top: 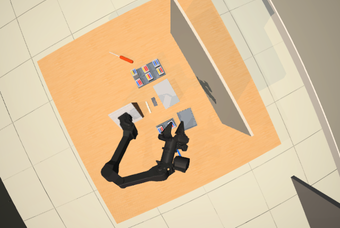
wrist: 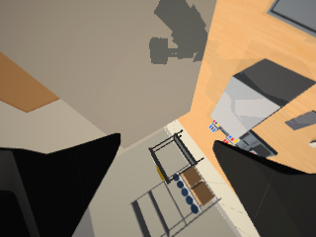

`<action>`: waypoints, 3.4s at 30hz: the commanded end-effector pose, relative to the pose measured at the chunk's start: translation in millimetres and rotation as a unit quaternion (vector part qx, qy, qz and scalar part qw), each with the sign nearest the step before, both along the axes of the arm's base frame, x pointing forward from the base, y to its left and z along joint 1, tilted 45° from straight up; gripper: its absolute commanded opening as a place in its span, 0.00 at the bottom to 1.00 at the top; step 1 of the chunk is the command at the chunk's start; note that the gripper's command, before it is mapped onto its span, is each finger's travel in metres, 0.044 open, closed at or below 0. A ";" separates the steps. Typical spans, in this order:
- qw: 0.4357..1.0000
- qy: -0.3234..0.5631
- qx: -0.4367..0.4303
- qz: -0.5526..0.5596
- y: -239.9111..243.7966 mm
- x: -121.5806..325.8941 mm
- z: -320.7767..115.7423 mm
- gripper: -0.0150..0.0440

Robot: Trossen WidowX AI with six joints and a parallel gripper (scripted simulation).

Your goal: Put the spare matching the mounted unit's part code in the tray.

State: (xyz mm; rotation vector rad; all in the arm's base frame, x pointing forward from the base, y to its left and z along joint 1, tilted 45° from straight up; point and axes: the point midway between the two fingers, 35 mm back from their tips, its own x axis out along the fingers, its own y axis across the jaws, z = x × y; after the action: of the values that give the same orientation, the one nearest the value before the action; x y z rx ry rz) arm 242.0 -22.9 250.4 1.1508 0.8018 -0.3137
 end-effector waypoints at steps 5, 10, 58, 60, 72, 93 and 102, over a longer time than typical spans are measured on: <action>0.975 0.179 -0.118 0.053 -5.3 46.9 -44.4 1.00; 0.930 0.280 -0.211 0.106 0.0 72.9 -77.3 1.00; 0.354 0.425 -0.492 0.672 134.6 125.6 -300.6 1.00; 0.295 0.410 -0.477 0.719 146.0 119.5 -320.7 1.00; 0.144 0.365 -0.429 0.814 170.5 99.7 -369.6 1.00; 0.144 0.365 -0.429 0.813 137.7 97.5 -395.4 0.76; 0.144 0.365 -0.429 0.813 129.0 97.6 -405.2 0.76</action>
State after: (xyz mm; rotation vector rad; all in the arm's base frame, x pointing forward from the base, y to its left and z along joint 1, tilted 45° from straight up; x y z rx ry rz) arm 341.5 110.5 -150.4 -1.5628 1.8252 0.6288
